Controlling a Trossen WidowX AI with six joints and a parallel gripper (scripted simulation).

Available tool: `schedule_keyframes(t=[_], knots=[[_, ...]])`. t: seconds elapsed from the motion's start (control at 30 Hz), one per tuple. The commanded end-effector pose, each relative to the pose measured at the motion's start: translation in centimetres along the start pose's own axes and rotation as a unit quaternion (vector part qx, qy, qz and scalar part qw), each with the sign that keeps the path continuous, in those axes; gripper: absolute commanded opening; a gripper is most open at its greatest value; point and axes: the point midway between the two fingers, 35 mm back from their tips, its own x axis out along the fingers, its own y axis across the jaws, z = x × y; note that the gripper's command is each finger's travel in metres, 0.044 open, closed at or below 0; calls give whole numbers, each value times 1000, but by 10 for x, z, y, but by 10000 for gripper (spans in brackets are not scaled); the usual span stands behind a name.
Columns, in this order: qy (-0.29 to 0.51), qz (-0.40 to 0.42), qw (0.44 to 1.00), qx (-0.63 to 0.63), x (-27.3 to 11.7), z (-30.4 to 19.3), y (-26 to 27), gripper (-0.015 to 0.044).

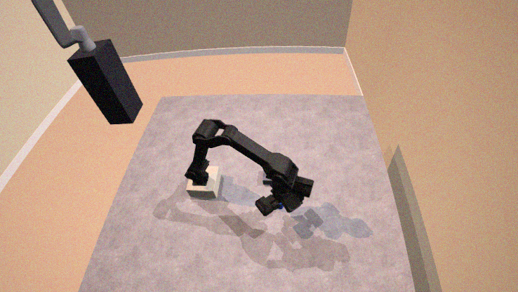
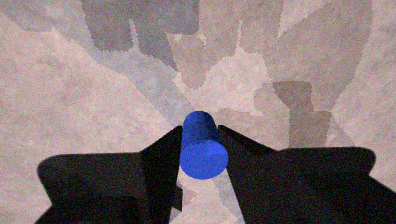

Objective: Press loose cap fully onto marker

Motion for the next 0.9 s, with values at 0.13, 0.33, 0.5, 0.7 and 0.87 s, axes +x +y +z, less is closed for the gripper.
schedule_keyframes(t=[0.13, 0.33, 0.5, 0.7, 0.87], knots=[[0, 3, 1000, -2, -11, -23, 19, 0], [1, 4, 1000, -2, -18, -43, 33, 0], [1, 4, 1000, -2, -24, -60, 43, 0], [2, 4, 1000, -2, -30, -81, 53, 0], [3, 5, 1000, -2, -36, -99, 60, 0]])
